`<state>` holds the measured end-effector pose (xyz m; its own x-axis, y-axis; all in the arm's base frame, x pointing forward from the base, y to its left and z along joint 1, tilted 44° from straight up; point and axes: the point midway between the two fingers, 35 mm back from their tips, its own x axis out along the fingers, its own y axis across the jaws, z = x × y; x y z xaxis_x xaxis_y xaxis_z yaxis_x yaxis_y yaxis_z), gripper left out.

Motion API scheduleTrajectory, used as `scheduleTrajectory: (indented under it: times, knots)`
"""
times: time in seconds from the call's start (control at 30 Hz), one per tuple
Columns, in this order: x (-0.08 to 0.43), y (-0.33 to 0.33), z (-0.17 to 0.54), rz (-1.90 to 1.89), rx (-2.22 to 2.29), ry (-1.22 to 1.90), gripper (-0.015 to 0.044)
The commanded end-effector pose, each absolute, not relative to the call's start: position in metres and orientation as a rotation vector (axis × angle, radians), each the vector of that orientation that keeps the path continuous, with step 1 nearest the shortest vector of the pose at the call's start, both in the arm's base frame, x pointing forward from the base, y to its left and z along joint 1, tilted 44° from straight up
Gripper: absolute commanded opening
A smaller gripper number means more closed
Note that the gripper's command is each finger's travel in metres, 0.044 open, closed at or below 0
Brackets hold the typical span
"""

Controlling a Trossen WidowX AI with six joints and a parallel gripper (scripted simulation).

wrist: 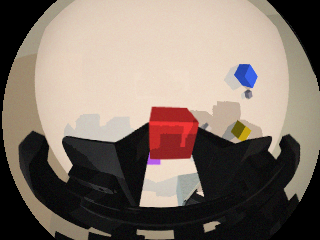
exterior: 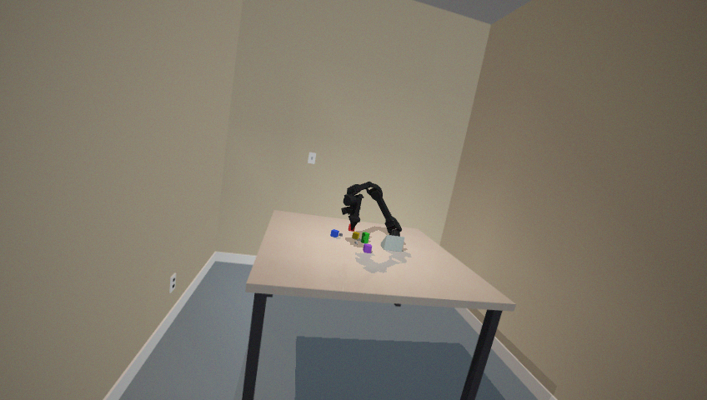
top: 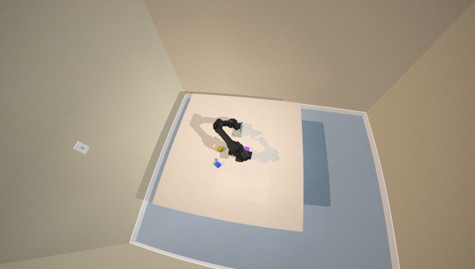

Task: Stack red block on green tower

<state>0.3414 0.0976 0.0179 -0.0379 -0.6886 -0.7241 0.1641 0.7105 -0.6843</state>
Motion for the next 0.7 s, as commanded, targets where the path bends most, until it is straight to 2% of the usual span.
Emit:
scheduleTrajectory:
  times: [0.0,0.67]
  knots:
    - [0.34,0.098,0.021,-0.73,-0.453,1.458,0.0]
    - [0.279,0.062,0.077,-0.731,-0.457,1.462,0.0]
